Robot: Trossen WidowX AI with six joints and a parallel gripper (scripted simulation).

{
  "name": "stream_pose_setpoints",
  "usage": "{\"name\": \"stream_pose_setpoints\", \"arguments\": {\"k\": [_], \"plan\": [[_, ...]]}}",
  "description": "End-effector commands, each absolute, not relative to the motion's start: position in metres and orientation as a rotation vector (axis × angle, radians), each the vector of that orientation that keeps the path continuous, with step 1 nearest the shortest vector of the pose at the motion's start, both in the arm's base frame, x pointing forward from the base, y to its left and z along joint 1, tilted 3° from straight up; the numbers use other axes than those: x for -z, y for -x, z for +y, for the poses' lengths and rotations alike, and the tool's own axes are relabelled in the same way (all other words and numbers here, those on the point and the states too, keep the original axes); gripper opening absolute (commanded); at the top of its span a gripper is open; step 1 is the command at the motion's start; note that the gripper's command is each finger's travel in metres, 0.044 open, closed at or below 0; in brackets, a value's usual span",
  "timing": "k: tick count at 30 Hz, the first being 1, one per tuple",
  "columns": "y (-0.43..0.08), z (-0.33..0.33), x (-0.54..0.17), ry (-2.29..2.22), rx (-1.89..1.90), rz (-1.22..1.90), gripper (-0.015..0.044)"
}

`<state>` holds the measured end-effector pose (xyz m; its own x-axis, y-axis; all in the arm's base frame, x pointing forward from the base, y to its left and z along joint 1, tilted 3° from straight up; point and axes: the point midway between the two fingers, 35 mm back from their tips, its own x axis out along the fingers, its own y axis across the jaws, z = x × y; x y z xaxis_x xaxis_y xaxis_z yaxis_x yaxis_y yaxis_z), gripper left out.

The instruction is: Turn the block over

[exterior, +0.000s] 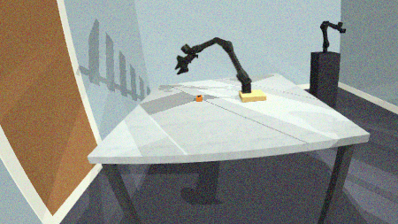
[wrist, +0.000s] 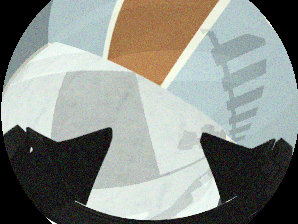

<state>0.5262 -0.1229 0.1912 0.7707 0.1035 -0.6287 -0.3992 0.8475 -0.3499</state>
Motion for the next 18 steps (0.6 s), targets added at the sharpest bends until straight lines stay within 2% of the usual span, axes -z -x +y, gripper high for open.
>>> {"name": "stream_pose_setpoints", "arguments": {"k": [1, 12, 18], "plan": [[-0.502, -0.084, -0.158, 0.342, -0.287, 0.843, 0.0440], [-0.368, 0.015, -0.092, 0.120, -0.093, 1.543, 0.0440], [-0.357, 0.019, -0.091, 0.123, -0.070, 1.580, 0.0440]]}}
